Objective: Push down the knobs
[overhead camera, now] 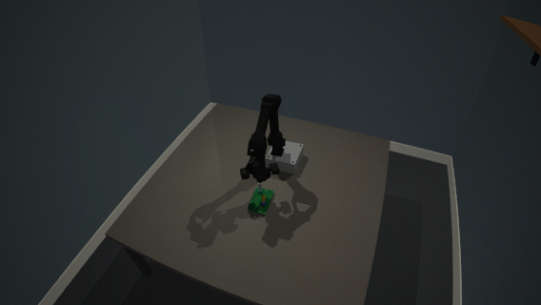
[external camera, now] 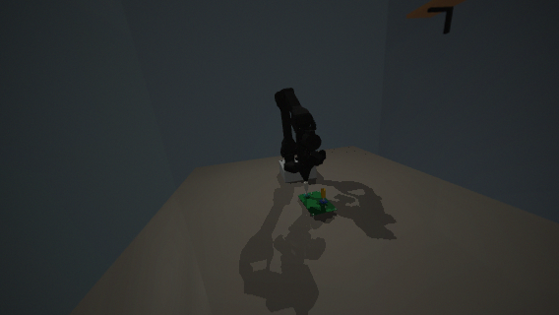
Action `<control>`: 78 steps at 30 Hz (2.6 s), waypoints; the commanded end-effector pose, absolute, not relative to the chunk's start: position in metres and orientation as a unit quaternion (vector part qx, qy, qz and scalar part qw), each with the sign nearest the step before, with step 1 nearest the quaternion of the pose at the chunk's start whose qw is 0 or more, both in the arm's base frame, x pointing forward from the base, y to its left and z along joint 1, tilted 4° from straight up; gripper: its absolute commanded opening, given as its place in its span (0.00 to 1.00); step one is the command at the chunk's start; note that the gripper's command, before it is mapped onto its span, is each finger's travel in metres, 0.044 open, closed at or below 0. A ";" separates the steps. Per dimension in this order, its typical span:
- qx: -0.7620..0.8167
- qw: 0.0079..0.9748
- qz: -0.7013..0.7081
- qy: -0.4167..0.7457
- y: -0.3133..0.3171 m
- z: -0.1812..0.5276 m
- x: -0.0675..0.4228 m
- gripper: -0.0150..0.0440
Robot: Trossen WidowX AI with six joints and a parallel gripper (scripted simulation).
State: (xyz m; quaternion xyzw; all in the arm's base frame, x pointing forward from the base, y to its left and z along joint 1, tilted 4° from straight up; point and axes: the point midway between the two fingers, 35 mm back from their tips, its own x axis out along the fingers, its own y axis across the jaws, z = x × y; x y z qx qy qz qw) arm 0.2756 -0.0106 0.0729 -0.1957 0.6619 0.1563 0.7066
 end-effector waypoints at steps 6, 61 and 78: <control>-0.199 0.704 0.156 0.663 -0.012 0.072 0.276 0.25; -0.199 0.704 0.156 0.663 -0.012 0.061 0.276 0.25; -0.199 0.704 0.156 0.663 -0.012 0.055 0.277 0.25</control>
